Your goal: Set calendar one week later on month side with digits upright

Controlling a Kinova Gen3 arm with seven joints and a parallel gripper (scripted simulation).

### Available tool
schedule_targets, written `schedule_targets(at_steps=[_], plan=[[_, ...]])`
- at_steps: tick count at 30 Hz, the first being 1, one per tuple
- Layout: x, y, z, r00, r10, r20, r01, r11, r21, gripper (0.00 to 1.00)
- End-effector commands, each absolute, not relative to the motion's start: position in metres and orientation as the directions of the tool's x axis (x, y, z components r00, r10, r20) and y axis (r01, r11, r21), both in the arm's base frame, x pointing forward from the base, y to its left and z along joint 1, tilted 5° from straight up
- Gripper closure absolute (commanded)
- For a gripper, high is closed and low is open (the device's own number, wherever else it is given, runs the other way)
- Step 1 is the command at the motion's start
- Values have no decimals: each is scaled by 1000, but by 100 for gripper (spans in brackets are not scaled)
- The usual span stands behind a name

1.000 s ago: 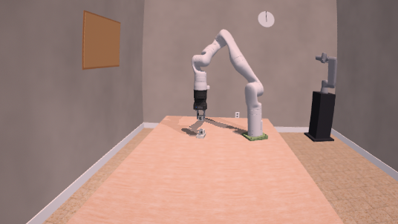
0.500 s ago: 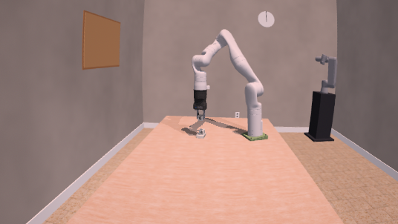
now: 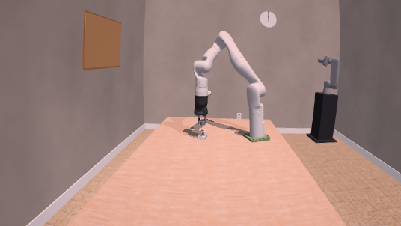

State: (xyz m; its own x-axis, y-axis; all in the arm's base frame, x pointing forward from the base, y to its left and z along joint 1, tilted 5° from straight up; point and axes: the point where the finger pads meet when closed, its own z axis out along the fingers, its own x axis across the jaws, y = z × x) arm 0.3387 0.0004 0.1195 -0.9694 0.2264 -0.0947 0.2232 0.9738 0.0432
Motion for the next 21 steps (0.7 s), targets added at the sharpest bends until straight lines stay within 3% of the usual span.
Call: schedule_targets(at_steps=[1,21], plan=[[336,6,110,-974,210,-83,207,977,46,40],[338,7,86,-974,210,-83,207,977,46,40]])
